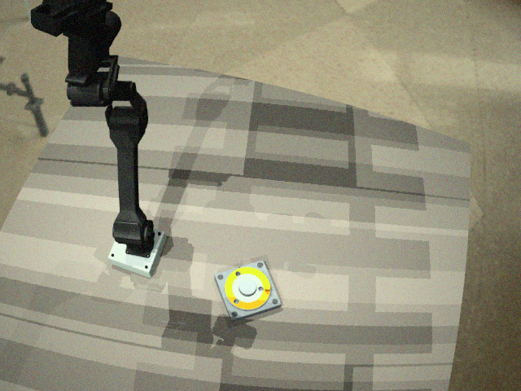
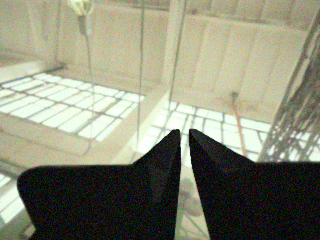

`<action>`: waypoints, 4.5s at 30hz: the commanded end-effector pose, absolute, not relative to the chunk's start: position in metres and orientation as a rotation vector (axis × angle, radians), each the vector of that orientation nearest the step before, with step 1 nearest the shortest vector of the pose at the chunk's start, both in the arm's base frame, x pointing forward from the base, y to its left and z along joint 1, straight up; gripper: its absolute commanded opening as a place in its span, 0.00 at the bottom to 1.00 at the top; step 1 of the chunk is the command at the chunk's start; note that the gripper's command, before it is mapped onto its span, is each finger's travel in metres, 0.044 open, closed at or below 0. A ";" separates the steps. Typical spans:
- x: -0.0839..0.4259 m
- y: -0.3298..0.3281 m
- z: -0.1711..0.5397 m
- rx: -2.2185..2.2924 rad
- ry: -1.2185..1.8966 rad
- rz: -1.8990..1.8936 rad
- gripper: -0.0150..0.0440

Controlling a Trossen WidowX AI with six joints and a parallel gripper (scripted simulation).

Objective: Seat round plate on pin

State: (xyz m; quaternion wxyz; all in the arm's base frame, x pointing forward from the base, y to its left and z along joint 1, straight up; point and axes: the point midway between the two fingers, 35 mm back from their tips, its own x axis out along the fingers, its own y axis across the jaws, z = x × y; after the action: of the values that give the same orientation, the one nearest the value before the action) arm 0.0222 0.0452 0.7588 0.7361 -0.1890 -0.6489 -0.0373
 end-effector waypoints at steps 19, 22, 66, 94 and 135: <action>0.220 -0.259 0.609 0.385 -0.705 -0.563 0.25; 0.262 -0.270 0.563 0.439 -0.522 -0.581 0.25; 0.331 -0.080 0.048 0.109 1.544 -0.116 0.25; 0.331 -0.052 0.043 0.111 1.544 -0.114 0.25; 0.299 -0.016 0.044 0.113 1.547 -0.112 0.25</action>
State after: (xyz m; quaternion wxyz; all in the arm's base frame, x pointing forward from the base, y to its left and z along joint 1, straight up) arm 0.3051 -0.0184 0.0438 0.7151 0.0494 0.6955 -0.0505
